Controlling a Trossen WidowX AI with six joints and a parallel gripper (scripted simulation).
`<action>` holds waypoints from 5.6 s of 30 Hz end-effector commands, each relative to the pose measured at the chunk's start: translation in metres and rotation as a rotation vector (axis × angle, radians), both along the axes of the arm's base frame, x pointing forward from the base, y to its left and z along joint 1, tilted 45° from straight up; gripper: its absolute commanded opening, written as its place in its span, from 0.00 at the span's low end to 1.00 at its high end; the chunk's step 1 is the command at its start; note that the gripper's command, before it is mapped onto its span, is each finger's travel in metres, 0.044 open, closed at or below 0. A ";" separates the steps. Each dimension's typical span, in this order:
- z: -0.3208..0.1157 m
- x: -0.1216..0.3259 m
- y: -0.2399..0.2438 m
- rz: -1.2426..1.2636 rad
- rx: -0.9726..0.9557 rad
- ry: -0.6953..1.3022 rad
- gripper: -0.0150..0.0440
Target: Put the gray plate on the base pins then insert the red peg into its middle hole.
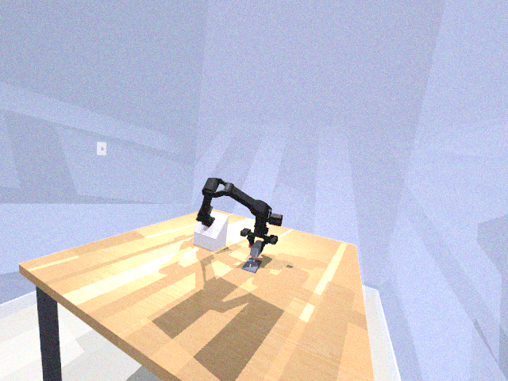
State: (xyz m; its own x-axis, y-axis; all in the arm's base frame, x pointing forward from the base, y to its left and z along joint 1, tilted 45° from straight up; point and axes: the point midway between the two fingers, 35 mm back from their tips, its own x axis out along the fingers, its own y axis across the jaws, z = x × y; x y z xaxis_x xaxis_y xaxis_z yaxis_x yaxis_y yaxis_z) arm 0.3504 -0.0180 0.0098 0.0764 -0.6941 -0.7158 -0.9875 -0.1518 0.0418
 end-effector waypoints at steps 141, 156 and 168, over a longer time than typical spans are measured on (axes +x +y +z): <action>-0.048 -0.093 0.141 -1.506 0.168 -1.446 1.00; -0.071 -0.124 0.154 -1.961 0.207 -1.907 1.00; -0.071 -0.125 0.154 -1.961 0.207 -1.907 1.00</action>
State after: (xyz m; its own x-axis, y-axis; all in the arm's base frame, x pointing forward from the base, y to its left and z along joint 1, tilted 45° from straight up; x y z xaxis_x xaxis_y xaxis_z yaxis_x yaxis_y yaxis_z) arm 0.2333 0.1358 -0.0553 0.0871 -0.6929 -0.7158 0.8118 0.4658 -0.3521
